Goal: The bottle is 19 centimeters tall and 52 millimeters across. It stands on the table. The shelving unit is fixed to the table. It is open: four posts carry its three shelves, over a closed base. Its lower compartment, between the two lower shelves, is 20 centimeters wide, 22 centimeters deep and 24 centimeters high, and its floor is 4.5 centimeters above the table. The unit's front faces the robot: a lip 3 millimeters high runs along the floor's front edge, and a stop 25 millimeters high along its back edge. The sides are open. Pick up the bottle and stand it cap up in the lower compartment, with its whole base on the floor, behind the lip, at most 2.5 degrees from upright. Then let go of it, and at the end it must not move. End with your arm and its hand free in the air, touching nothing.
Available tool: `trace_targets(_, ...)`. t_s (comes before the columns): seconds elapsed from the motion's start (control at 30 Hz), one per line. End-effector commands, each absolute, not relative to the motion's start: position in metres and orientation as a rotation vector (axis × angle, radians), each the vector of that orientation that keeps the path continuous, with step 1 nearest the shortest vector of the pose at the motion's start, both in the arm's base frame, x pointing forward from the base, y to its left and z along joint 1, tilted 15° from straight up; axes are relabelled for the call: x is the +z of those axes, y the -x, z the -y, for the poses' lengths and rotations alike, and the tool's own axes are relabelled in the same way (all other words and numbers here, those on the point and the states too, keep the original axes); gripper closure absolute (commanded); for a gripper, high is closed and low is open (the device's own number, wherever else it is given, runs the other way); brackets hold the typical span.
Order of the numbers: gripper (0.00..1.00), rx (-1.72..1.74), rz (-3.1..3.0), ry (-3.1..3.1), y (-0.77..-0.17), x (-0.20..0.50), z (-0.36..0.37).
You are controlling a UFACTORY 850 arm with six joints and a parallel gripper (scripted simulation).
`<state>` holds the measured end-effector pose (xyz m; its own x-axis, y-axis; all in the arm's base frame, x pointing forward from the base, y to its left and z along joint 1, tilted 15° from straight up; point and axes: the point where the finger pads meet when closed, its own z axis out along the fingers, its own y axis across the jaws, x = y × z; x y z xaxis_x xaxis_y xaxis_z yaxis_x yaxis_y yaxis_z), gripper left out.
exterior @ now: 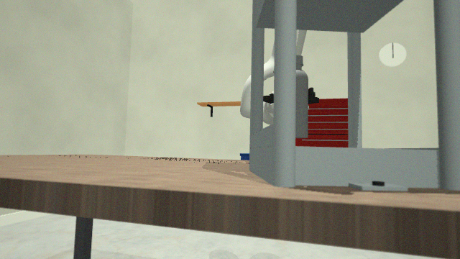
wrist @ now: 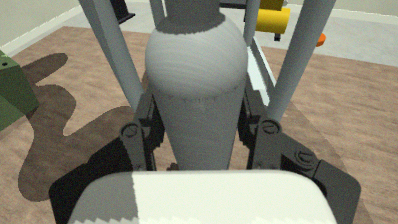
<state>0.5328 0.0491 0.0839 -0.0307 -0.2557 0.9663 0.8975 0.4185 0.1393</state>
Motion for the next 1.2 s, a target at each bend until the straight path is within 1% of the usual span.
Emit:
trace_targets(0.0, 1.0, -1.042, 1.271, 0.66, -0.538, 0.085, -0.051)
trace_targets(1.17, 1.0, -1.042, 1.271, 0.66, -0.536, 0.088, -0.061)
